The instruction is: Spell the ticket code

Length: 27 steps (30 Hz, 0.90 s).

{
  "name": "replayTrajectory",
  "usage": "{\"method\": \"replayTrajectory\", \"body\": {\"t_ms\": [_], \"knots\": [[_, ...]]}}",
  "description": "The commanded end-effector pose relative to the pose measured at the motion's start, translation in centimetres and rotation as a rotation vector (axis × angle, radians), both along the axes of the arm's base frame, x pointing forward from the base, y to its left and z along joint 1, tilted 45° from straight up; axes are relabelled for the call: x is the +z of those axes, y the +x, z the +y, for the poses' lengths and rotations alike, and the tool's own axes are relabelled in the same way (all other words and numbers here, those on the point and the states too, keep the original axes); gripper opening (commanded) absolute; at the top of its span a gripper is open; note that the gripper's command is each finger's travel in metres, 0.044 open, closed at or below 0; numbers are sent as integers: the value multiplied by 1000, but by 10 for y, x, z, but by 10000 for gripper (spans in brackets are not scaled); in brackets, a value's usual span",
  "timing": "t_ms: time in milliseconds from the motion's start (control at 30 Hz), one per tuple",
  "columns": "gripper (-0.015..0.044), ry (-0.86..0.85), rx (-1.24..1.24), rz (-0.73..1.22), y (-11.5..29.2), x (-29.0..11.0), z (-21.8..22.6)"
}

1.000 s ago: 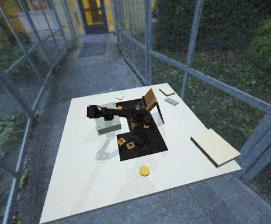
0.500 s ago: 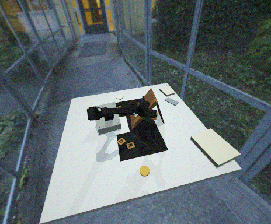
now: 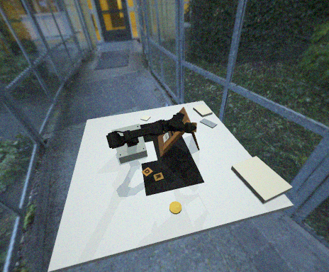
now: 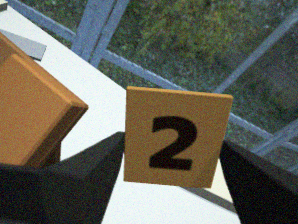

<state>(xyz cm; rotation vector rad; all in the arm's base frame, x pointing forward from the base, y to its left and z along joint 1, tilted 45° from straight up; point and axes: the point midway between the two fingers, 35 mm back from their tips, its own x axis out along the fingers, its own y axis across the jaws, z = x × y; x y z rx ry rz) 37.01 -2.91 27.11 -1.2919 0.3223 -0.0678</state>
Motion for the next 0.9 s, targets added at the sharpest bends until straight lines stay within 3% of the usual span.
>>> {"method": "replayTrajectory", "body": {"t_ms": [0,267,867], "knots": [[0,35,66,-54,8,15,22],[0,117,105,-18,24,4,55],[0,324,38,202,46,-79,141]]}}
